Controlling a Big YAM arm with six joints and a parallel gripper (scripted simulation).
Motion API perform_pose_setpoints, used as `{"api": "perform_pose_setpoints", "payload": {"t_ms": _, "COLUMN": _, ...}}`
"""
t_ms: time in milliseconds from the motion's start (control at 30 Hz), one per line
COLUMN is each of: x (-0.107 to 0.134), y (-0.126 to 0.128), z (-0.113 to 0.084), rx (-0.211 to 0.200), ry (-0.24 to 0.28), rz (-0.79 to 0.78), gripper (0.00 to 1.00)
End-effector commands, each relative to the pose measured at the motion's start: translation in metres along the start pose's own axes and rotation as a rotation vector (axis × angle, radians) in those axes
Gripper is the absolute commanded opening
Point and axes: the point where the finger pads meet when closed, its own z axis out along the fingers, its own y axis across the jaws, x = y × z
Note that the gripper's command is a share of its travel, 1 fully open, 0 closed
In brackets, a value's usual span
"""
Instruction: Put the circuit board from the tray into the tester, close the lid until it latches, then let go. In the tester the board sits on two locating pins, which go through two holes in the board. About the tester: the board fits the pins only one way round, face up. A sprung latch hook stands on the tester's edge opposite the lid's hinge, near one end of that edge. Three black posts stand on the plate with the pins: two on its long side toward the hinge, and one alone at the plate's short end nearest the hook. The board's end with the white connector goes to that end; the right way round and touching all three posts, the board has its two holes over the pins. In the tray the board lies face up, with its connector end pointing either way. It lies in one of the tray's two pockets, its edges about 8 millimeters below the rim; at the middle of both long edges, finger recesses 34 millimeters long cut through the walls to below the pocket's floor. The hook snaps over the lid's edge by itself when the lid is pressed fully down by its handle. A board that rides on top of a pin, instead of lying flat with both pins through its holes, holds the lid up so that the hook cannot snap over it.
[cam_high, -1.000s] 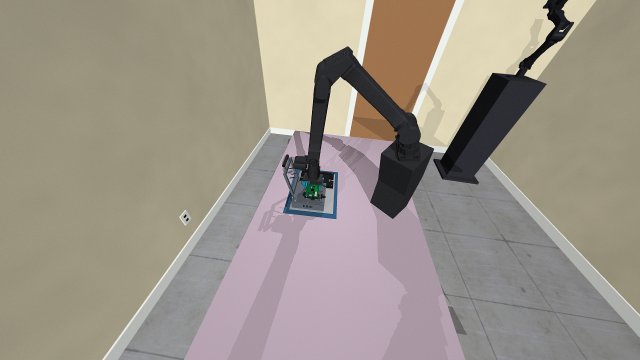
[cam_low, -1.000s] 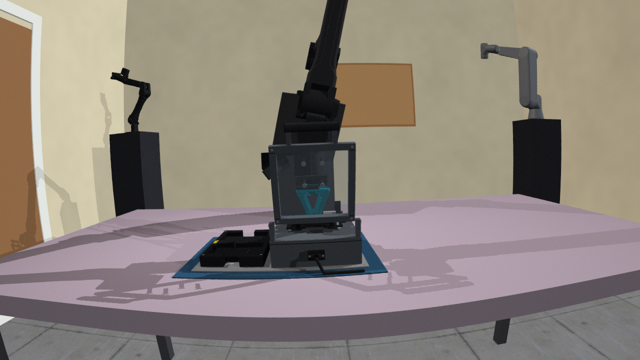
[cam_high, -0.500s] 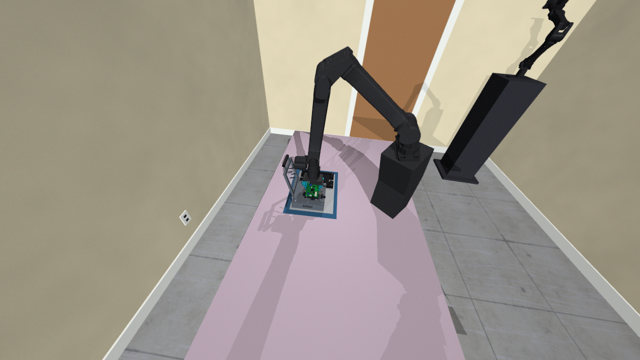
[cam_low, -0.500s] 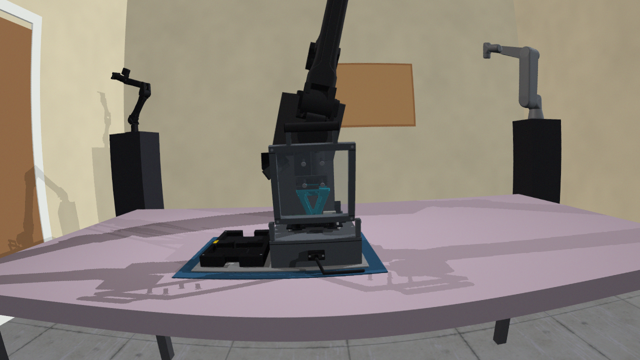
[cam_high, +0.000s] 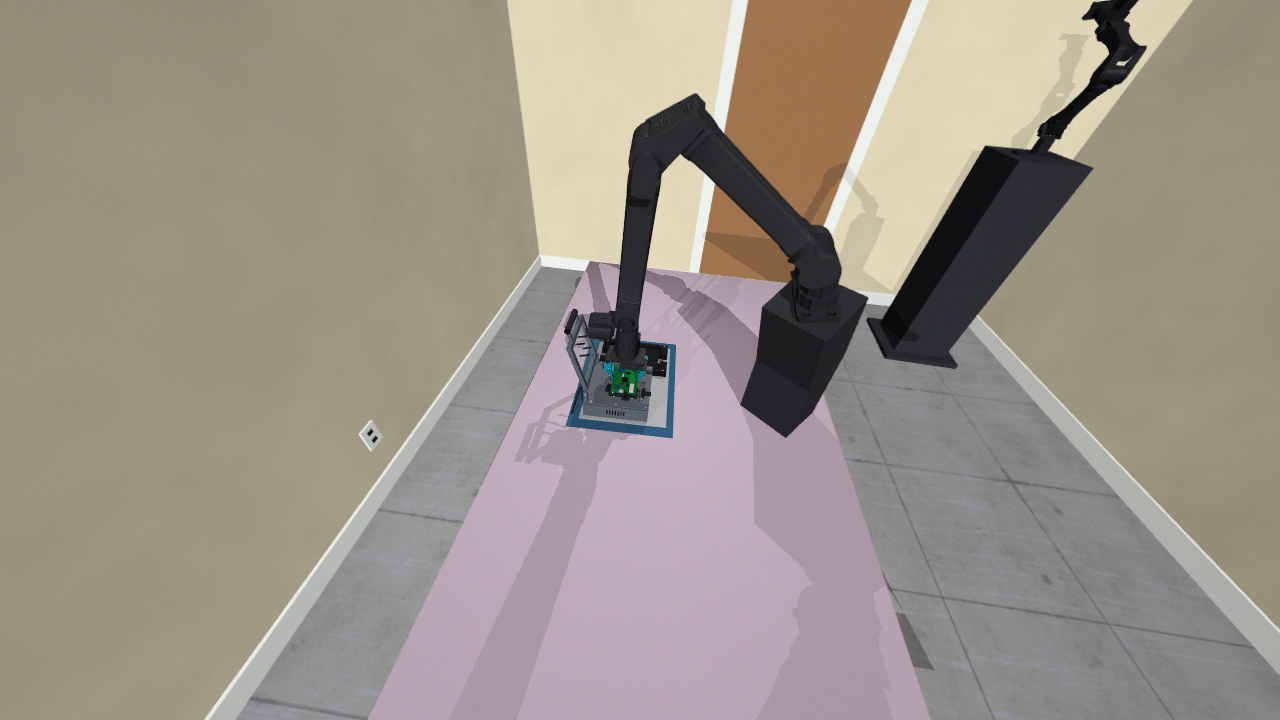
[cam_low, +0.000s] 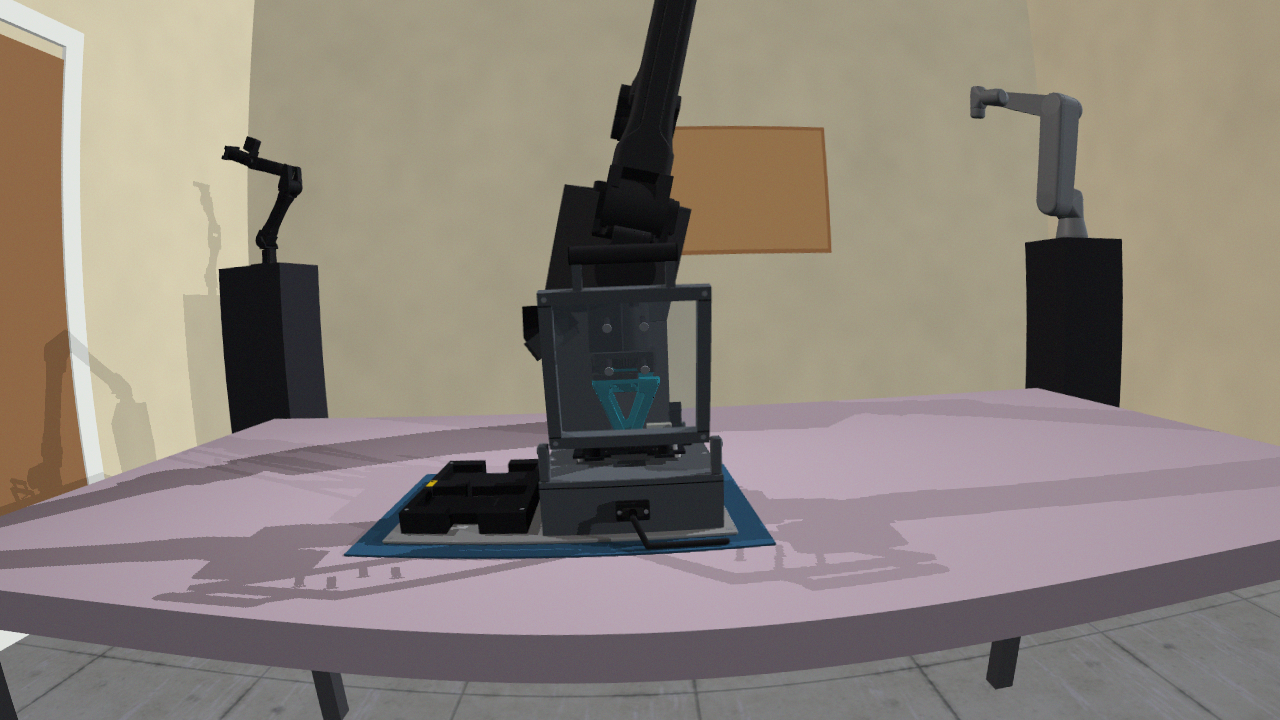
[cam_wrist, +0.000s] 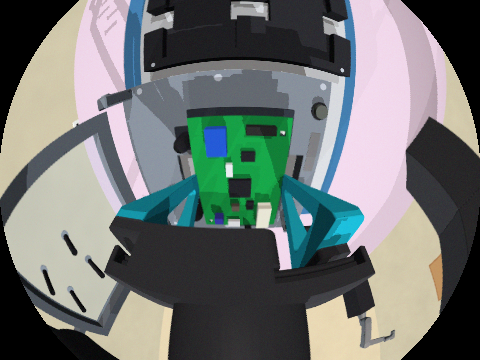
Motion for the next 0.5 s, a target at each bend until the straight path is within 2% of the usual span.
{"api": "perform_pose_setpoints", "payload": {"t_ms": 0, "x": 0.0056, "y": 0.0105, "z": 0.0016, "rx": -0.018, "ry": -0.001, "rz": -0.007, "gripper": 0.72}}
{"api": "perform_pose_setpoints", "payload": {"t_ms": 467, "x": 0.0056, "y": 0.0103, "z": 0.0021, "rx": -0.017, "ry": -0.001, "rz": -0.007, "gripper": 0.72}}
